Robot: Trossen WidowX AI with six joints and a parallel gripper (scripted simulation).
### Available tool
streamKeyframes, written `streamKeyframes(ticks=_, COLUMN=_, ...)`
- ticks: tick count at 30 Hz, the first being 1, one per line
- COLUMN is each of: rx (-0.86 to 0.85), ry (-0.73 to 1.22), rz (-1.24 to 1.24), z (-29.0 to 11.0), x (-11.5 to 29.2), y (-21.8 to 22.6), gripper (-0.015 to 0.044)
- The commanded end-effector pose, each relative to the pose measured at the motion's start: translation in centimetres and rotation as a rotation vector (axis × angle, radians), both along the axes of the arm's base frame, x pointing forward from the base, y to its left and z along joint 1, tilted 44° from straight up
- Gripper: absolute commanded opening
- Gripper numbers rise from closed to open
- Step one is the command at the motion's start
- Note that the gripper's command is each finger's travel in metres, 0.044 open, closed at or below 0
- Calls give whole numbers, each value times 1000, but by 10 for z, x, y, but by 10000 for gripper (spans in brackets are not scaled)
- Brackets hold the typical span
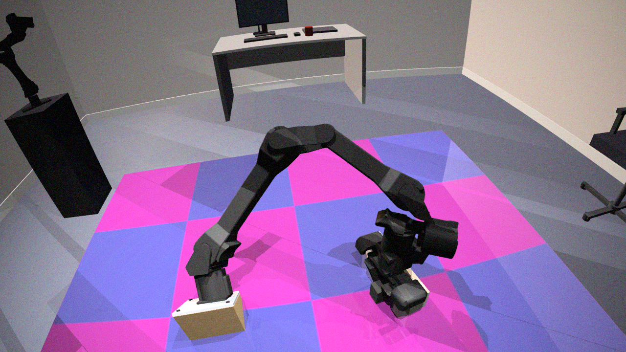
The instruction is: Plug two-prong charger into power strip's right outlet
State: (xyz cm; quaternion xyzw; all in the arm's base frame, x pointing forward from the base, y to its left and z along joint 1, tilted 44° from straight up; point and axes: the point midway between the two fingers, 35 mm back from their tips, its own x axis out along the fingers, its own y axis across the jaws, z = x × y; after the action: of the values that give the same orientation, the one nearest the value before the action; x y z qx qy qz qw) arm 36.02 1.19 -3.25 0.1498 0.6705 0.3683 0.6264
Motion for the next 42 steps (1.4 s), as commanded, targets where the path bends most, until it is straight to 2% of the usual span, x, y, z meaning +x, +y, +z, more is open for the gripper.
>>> streamKeyframes(ticks=1, rx=3, ry=-30, rz=-1, z=0, x=7, y=3, gripper=0)
streamKeyframes(ticks=42, rx=-3, ry=-12, rz=0, z=-1, x=0, y=0, gripper=0)
